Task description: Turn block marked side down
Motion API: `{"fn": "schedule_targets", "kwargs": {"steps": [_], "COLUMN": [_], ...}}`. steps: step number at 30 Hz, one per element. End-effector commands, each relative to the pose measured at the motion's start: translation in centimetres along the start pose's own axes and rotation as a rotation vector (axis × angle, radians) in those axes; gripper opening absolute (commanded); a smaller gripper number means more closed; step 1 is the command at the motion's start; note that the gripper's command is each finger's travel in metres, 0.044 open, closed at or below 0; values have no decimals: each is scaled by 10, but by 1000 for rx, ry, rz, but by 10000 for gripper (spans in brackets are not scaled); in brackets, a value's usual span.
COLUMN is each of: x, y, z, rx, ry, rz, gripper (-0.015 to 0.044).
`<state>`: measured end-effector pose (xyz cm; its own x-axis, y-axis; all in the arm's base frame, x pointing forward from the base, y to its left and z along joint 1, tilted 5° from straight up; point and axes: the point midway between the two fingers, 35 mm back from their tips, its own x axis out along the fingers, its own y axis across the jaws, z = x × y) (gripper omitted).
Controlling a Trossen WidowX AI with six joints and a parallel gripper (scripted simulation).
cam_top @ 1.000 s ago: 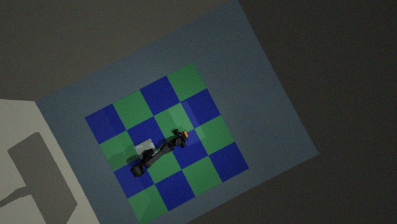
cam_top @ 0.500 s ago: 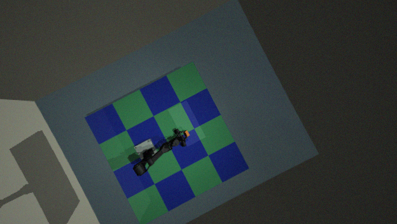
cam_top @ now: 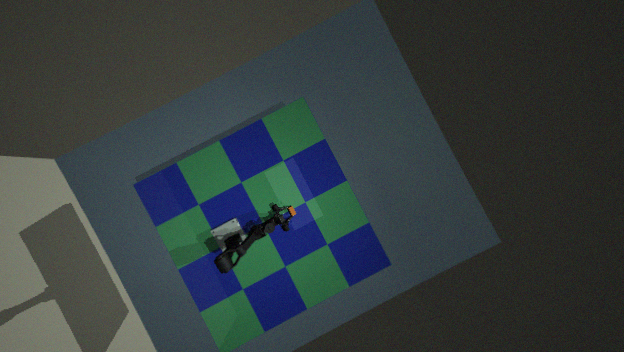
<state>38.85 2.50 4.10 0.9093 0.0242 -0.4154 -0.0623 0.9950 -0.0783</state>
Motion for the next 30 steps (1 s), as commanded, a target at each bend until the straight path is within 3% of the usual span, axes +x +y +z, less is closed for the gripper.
{"fn": "schedule_targets", "kwargs": {"steps": [1,19,30], "x": [-4,-5,-5], "y": [0,0,0], "z": [-2,0,0], "rx": [-8,-8,-8], "ry": [-35,-63,-63], "rz": [3,4,4], "gripper": [0,0,289]}}
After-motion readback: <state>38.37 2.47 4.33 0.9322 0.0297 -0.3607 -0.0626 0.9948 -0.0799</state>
